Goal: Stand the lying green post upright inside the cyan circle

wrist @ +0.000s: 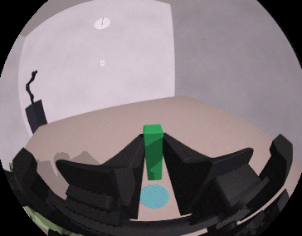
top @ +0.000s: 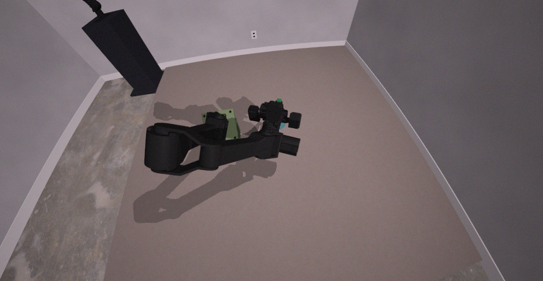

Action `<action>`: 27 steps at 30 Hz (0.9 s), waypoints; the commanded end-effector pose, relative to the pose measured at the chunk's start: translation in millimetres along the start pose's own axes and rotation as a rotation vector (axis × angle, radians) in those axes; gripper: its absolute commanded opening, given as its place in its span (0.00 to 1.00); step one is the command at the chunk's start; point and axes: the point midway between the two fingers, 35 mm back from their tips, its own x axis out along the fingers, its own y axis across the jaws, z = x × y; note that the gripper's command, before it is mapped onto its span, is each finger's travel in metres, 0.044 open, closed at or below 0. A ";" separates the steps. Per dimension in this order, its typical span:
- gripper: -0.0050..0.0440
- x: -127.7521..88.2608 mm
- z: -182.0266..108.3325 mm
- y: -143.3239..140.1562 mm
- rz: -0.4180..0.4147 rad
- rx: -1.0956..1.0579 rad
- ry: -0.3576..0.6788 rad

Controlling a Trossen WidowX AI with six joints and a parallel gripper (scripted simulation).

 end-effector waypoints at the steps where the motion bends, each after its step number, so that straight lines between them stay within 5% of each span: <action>1: 0.15 0.6 -9.9 -2.7 -0.002 -0.004 0.001; 27: 0.15 6.4 -73.0 0.6 -0.005 -0.003 -0.006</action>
